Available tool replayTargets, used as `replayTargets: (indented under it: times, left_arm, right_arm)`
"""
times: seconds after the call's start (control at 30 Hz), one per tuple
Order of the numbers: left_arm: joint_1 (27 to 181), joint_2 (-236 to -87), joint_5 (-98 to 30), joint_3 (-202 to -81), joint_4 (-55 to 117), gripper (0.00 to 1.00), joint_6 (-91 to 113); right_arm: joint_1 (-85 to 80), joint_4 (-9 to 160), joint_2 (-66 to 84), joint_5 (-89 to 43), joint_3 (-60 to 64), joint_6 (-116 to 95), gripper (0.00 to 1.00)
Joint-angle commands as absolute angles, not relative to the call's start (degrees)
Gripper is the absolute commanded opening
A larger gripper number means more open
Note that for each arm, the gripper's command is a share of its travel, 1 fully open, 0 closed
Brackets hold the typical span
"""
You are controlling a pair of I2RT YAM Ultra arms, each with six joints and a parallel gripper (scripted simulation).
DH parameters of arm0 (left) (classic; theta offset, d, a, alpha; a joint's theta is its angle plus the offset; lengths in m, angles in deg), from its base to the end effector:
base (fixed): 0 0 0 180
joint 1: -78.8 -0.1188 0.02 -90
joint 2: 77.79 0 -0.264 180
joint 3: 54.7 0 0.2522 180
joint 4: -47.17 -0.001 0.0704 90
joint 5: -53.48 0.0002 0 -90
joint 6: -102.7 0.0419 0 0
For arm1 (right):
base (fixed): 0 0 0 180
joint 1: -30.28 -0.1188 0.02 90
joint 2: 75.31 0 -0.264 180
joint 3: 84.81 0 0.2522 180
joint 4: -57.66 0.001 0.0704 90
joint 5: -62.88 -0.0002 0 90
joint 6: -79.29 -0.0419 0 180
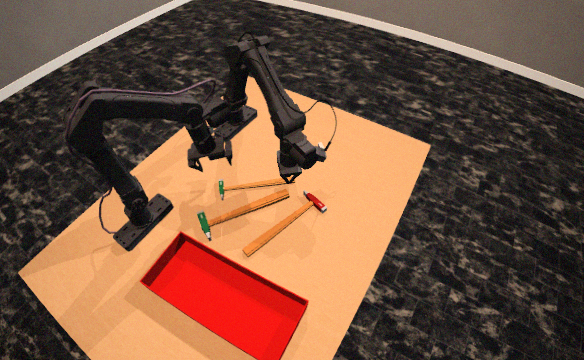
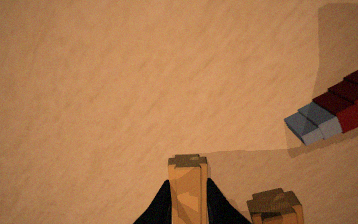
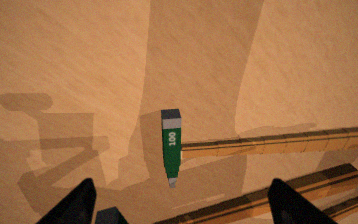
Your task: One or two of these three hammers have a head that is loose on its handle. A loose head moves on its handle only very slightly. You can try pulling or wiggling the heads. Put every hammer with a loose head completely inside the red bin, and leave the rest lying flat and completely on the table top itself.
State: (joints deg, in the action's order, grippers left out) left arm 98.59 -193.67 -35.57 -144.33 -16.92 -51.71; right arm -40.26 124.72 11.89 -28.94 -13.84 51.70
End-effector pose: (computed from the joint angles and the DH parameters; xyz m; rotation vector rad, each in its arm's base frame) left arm 0.3394 -0.1218 0.1325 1.1868 -2.8920 0.0130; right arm 0.0877 0.2471 0.2005 -2.7700 1.2089 -0.0353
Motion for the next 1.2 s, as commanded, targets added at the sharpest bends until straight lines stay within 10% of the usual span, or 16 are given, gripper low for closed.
replayTargets:
  times: [0.0,1.17]
  left_arm:
    - [98.56,-193.96,-36.53,-144.13,-16.27,0.17,-51.73]
    - [98.56,-193.96,-36.53,-144.13,-16.27,0.17,-51.73]
  right_arm:
    - [-39.5,126.39,13.12,-28.13,-12.98,51.33,1.0]
    - [-38.63,98.17,-14.06,-33.66,-44.06,-18.67,1.0]
